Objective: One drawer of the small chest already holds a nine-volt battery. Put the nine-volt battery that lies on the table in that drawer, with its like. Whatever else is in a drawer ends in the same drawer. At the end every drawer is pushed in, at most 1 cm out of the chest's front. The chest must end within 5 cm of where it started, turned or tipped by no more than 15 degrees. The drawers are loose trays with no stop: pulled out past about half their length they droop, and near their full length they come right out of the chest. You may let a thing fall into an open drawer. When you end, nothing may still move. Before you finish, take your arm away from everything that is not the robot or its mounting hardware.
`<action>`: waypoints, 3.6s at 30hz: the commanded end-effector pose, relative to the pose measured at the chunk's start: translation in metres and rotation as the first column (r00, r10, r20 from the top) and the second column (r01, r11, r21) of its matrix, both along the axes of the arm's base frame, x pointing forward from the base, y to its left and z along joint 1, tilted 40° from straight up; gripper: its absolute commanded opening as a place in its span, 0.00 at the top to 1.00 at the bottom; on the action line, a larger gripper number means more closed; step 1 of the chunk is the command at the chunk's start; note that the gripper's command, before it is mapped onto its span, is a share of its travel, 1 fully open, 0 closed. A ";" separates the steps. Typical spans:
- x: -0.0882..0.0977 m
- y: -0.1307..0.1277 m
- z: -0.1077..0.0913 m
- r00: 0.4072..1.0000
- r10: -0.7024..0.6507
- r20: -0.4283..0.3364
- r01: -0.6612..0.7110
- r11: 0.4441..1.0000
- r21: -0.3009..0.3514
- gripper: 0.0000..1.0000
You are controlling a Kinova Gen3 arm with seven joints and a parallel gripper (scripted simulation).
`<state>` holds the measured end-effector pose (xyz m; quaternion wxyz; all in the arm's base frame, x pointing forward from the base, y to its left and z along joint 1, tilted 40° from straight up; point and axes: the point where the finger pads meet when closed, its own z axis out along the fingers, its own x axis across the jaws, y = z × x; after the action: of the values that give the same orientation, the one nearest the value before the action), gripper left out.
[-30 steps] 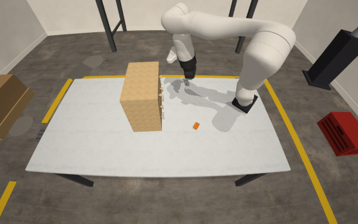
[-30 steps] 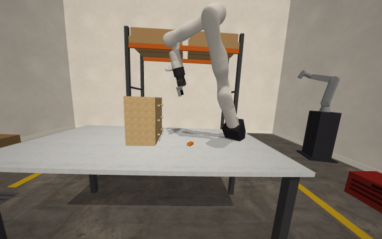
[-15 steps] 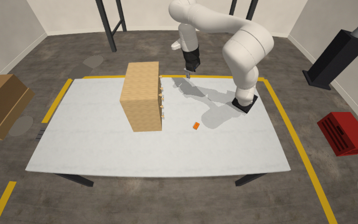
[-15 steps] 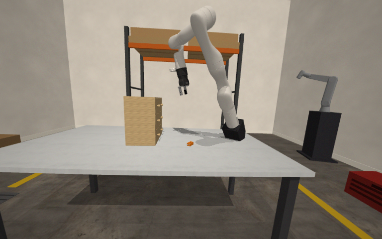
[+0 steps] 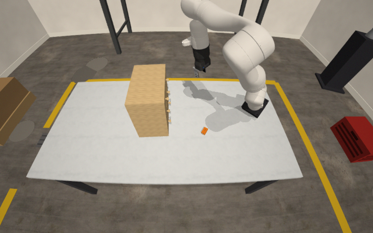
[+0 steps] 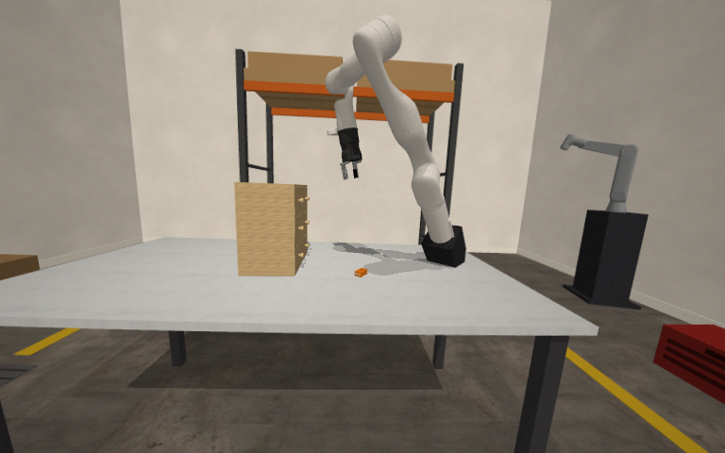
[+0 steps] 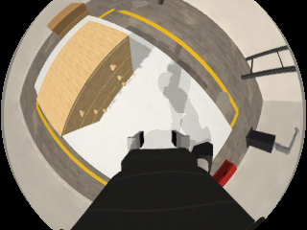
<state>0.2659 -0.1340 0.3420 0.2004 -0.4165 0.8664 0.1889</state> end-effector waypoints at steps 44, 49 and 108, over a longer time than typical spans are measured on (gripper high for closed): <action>-0.021 -0.049 -0.022 0.911 -0.379 -0.160 0.400 0.907 0.133 0.00; -0.031 -0.067 -0.029 0.832 -0.505 -0.228 0.544 0.822 0.166 0.00; -0.038 -0.078 -0.033 0.774 -0.573 -0.269 0.625 0.760 0.180 0.00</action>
<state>0.2278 -0.2118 0.3082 0.2153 -0.0655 0.9371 0.2670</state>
